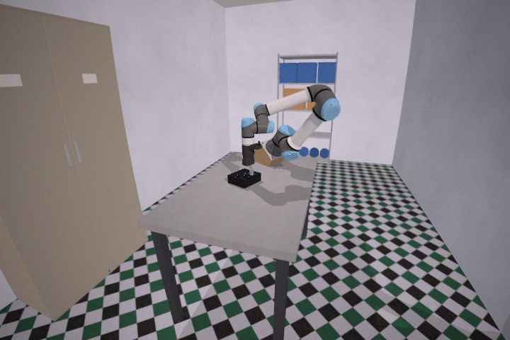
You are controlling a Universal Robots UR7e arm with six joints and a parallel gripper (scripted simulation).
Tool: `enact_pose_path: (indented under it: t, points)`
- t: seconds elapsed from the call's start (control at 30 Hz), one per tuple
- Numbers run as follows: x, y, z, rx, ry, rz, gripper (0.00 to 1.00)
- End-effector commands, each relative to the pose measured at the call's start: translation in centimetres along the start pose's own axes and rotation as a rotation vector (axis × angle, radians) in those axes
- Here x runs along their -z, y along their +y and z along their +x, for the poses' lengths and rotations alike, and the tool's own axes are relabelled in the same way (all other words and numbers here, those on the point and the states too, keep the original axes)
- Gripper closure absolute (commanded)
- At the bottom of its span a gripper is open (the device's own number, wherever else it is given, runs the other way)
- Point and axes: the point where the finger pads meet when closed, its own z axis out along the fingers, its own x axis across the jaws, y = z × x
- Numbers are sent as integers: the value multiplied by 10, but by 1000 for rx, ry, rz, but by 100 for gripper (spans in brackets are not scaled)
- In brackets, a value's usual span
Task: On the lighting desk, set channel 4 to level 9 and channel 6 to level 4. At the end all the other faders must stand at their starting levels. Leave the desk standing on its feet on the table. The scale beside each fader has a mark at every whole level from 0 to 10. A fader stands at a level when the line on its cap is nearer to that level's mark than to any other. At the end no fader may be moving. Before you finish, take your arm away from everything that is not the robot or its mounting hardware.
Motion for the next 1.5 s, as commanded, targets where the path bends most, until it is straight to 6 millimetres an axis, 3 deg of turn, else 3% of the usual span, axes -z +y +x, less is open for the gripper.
enact_pose_path:
  t: [0.0,1.47]
  points:
    - [-1,-1,-1,0,-2,2,100]
    - [-1,7,-1,0,-2,2,100]
